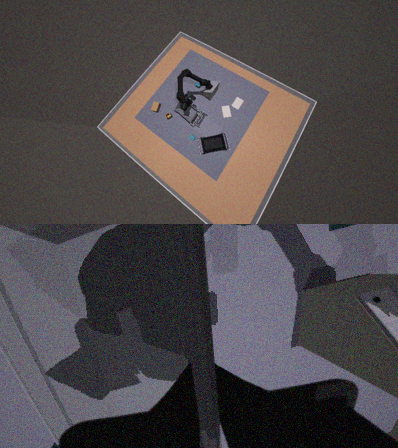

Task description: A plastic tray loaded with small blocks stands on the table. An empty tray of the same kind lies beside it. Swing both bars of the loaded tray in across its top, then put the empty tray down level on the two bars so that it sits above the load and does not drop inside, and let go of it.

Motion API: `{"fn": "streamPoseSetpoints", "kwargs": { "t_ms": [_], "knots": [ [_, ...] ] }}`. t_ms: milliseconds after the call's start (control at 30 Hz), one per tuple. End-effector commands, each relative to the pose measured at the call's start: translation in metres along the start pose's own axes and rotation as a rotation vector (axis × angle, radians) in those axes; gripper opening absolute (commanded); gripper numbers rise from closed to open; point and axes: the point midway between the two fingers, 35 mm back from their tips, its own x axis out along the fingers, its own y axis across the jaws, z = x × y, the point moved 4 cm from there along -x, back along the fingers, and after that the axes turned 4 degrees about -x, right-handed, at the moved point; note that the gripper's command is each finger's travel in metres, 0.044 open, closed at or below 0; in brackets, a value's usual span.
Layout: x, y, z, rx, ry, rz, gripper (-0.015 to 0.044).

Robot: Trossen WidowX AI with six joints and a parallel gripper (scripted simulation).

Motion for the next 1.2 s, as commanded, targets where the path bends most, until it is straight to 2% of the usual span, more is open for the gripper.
{"fn": "streamPoseSetpoints", "kwargs": {
  "t_ms": [0, 400, 1167],
  "knots": [
    [-0.009, 0.005, -0.017, -0.03, -0.014, 0.035, 0.0],
    [-0.011, 0.003, -0.072, -0.148, -0.07, 0.055, 0.0],
    [-0.011, 0.003, -0.073, -0.15, -0.07, 0.055, 0.0]
  ]
}}
